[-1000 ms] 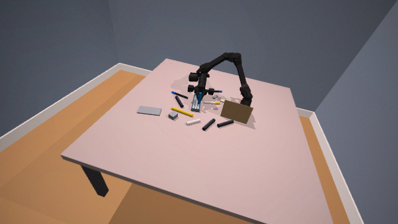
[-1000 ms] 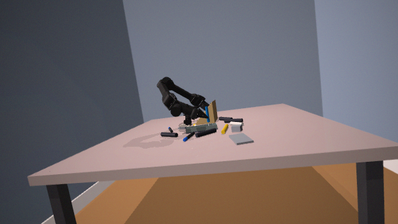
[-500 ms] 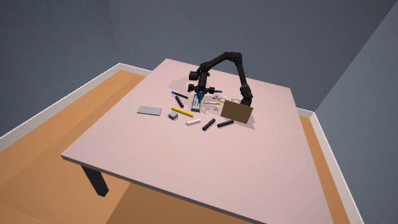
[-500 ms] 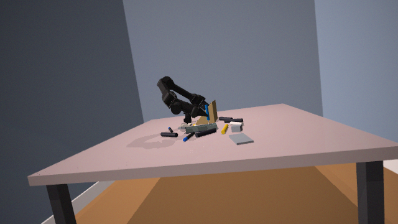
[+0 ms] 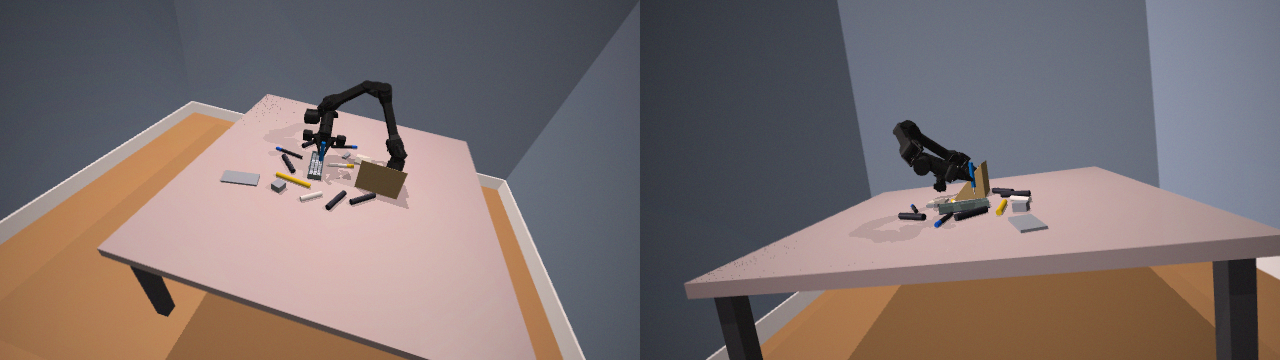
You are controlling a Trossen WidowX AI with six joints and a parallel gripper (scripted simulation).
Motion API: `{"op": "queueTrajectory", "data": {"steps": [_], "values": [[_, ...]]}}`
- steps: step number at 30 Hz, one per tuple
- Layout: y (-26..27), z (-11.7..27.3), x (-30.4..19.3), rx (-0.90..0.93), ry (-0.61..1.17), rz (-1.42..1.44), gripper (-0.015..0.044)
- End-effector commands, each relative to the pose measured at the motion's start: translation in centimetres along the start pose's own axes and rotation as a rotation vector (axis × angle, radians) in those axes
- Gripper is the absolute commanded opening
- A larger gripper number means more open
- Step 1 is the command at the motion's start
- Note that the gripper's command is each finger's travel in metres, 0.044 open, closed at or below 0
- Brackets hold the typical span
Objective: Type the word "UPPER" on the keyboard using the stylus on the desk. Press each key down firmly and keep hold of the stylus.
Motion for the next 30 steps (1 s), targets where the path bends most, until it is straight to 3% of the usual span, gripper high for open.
{"op": "queueTrajectory", "data": {"steps": [1,19,30], "values": [[0.3,0.4,0.1,0.001,0.0,0.001,0.0],[3.3,4.9,1.9,0.004,0.003,-0.002,0.0],[3.6,4.1,3.7,0.004,0.003,-0.002,0.0]]}}
Point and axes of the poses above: the point midway between the two fingers, 35 mm back from their tips, its own z axis back along the fingers, its own y axis across the jaws, x = y × z, the point moved 6 cm from there along z, back along the fingers, and after that the axes turned 6 degrees about -z, right-handed, at the moved point
